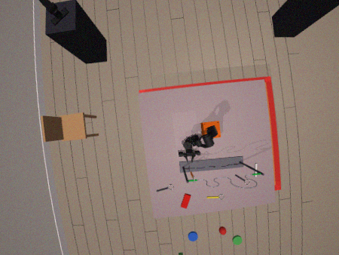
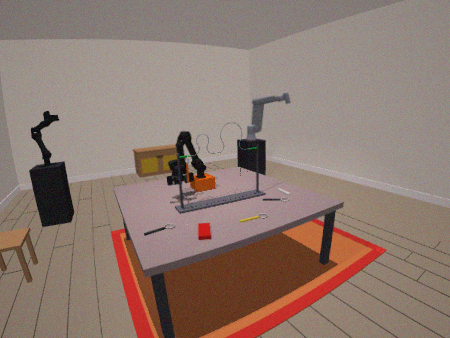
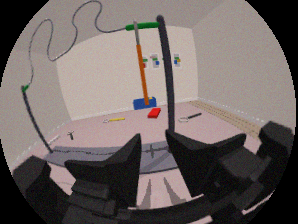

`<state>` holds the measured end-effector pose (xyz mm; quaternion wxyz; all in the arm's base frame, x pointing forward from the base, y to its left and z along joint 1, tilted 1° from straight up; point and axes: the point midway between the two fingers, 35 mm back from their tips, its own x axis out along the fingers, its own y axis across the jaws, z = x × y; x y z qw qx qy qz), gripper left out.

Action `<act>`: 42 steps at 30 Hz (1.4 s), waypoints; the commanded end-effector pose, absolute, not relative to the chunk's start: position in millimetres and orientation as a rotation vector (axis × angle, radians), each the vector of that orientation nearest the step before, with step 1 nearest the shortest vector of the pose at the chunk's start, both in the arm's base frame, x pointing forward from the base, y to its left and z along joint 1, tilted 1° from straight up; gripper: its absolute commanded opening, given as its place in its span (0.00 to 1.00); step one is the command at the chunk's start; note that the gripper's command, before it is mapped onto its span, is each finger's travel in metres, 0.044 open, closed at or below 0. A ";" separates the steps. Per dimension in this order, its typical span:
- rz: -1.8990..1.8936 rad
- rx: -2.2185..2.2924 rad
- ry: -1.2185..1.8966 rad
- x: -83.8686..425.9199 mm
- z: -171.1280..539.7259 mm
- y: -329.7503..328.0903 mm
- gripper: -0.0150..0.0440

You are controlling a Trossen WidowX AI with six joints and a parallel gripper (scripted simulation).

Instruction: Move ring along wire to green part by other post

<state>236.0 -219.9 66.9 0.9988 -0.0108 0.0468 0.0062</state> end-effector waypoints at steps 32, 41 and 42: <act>0.014 -0.036 0.080 310.7 108.7 -220.5 0.53; 0.014 -0.036 0.078 324.9 108.0 -220.1 0.53; 0.014 -0.036 0.078 326.5 107.9 -220.0 0.53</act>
